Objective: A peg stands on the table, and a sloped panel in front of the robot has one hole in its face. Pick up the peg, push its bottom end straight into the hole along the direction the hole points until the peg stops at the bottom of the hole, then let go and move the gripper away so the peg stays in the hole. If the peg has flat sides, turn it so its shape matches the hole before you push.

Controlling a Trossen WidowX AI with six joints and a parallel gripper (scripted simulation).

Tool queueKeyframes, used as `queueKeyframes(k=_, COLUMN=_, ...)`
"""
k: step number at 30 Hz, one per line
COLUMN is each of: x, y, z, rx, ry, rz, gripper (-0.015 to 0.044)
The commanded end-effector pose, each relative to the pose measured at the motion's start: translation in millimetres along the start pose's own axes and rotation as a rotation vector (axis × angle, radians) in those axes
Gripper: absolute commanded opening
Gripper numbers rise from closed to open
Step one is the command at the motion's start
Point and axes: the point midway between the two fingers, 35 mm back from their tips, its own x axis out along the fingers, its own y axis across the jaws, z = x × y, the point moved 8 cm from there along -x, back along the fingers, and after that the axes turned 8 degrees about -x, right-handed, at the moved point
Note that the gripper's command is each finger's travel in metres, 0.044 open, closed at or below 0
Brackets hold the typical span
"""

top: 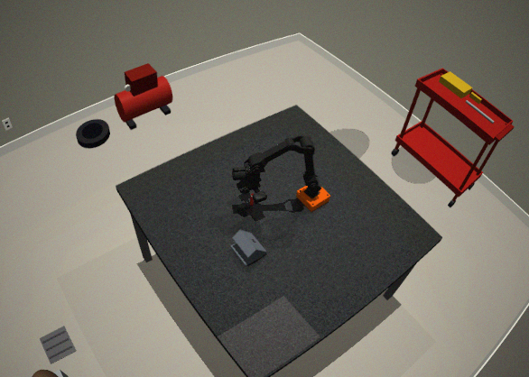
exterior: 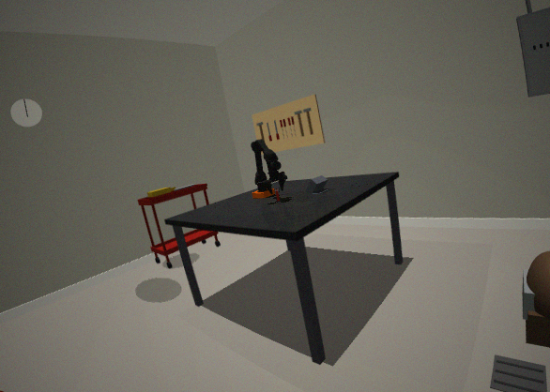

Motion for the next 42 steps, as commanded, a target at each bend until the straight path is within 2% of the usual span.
queueKeyframes(k=1, x=9.0, y=0.1, z=-1.0, rx=0.003, ry=0.011, rz=-0.001, gripper=0.044)
queueKeyframes(k=12, x=20.8, y=0.5, z=-2.1, rx=0.003, ry=0.011, rz=-0.001, gripper=0.044)
queueKeyframes(k=27, x=17.2, y=0.5, z=-1.4, rx=0.0, ry=0.004, rz=0.002, gripper=0.0046)
queueKeyframes(k=34, x=17.2, y=0.5, z=-1.4, rx=0.0, ry=0.004, rz=0.002, gripper=0.0)
queueKeyframes(k=42, x=-0.2, y=-0.2, z=0.8, rx=0.001, ry=0.005, rz=0.001, gripper=0.0)
